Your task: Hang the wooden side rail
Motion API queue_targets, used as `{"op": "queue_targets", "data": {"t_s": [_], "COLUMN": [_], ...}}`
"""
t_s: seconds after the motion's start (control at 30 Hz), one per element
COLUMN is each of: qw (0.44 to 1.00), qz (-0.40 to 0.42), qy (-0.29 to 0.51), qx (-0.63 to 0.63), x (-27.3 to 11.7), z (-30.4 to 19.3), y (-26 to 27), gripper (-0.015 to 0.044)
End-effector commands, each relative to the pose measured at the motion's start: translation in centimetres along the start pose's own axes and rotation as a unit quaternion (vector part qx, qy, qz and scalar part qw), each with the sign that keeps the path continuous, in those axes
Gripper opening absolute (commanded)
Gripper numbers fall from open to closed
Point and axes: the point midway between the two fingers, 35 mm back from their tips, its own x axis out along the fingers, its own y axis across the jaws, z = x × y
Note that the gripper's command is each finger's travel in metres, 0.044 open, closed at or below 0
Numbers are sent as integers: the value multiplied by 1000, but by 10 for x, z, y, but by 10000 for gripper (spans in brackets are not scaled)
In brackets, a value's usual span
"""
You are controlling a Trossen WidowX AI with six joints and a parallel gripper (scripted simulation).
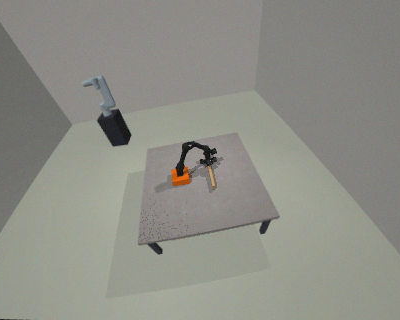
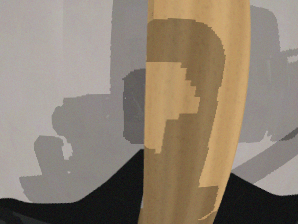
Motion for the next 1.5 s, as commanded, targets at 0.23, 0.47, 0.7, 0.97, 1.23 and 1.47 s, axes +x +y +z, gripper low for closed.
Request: {"op": "queue_targets", "data": {"t_s": [0.23, 0.47, 0.7, 0.97, 1.23, 1.47], "qw": [1000, 1000, 1000, 1000, 1000, 1000], "qz": [2, 2, 2, 2, 2, 2], "qy": [3, 3, 3, 4, 4, 4], "qx": [0, 0, 0, 0, 0, 0], "x": [-2, -3, -3, -2, -2, -1], "z": [-4, -4, -5, -6, -7, -8], "y": [0, 1, 2, 2, 2, 1], "gripper": [0, 0, 0, 0, 0, 0]}}
